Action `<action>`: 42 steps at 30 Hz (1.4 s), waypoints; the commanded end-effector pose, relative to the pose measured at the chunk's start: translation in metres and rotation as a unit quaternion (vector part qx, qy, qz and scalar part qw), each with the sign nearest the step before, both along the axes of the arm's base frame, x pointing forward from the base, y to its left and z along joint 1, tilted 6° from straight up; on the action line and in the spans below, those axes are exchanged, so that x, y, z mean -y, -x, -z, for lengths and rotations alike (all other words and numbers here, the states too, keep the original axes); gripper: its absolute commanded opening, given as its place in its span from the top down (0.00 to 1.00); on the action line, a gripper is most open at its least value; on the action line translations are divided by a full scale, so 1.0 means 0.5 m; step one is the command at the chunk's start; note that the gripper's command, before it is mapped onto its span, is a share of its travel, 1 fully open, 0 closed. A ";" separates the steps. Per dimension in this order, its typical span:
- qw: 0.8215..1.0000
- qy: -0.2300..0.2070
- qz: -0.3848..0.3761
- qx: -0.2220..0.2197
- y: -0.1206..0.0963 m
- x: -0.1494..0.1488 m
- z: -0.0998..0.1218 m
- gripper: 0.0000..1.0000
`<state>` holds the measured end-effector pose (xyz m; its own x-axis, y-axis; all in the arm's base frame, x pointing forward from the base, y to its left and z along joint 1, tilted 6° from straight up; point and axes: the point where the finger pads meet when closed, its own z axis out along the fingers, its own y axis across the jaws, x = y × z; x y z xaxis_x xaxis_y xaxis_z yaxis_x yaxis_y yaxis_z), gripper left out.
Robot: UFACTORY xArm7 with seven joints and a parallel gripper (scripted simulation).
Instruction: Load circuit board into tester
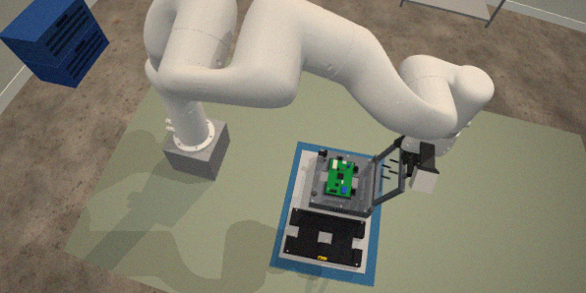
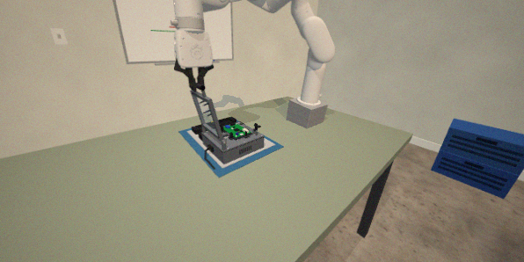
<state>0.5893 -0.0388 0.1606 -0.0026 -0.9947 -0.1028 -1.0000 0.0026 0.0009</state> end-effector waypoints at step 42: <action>1.000 0.000 0.000 0.002 0.069 0.001 -0.012 1.00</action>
